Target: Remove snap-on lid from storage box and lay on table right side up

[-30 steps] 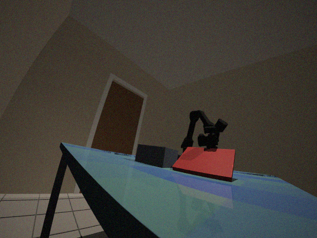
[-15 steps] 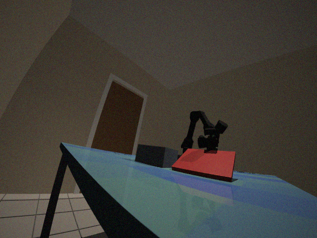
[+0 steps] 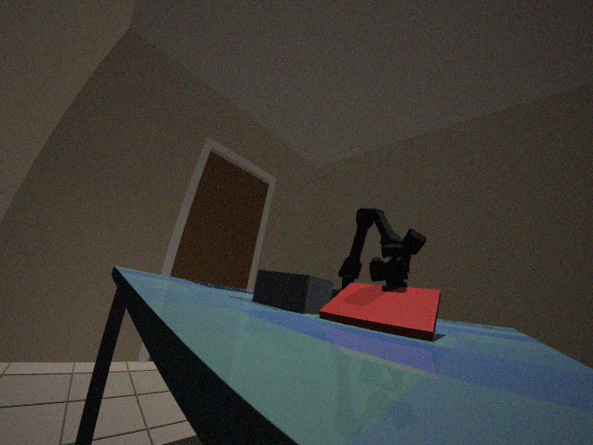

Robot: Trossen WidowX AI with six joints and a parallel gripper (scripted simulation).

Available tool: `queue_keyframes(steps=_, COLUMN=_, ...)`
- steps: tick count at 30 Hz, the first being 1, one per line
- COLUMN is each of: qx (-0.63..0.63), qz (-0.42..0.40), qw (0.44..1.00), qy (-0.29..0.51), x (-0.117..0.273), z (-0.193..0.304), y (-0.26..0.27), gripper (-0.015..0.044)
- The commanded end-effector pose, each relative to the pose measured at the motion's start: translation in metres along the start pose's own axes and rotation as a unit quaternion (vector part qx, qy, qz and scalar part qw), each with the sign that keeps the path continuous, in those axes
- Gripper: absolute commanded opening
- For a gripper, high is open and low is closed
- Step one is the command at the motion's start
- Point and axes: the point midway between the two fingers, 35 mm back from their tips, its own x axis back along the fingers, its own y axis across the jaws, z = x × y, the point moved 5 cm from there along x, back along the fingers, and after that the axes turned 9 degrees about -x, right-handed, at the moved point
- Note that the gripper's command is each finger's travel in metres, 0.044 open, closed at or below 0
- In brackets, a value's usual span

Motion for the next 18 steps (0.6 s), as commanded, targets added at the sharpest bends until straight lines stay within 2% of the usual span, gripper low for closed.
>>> queue_keyframes(steps=1, qx=0.01, qz=0.012, qw=1.0, qy=-0.008, x=-0.007, z=-0.006, y=-0.011, gripper=0.0)
queue_keyframes(steps=18, qx=0.01, qz=0.012, qw=1.0, qy=-0.008, x=-0.015, z=-0.008, y=-0.022, gripper=0.0)
